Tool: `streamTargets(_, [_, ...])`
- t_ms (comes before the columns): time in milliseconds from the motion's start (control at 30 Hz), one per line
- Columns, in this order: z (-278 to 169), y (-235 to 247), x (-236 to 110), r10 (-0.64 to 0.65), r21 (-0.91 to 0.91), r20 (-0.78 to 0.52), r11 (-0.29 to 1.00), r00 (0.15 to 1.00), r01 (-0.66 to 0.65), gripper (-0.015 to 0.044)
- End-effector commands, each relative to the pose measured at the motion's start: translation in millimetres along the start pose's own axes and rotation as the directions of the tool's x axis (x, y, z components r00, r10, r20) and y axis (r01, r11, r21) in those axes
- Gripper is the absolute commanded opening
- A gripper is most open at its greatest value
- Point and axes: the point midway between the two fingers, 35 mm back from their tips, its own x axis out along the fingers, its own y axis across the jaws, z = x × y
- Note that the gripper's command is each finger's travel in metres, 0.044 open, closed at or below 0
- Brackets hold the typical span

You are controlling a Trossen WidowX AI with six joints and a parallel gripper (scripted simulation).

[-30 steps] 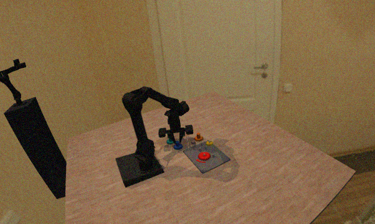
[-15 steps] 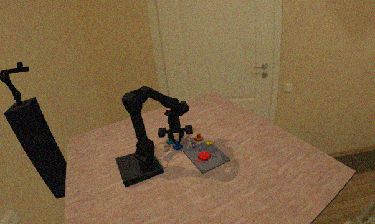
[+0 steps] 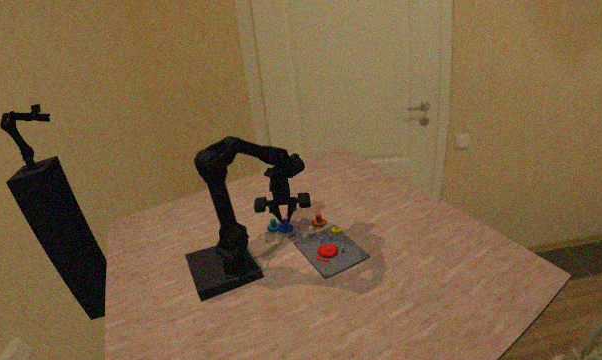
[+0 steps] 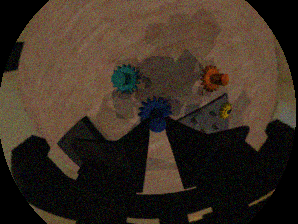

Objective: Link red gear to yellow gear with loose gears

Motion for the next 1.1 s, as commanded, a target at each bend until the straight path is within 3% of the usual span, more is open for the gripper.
streamTargets(0, [3.2,-2.9,-12.4,-0.006,-0.005,0.009,1.0,1.0,0.006,0.0])
streamTargets(1067, [1.5,-3.3,-81.4,-0.006,-0.005,0.009,1.0,1.0,0.006,0.0])
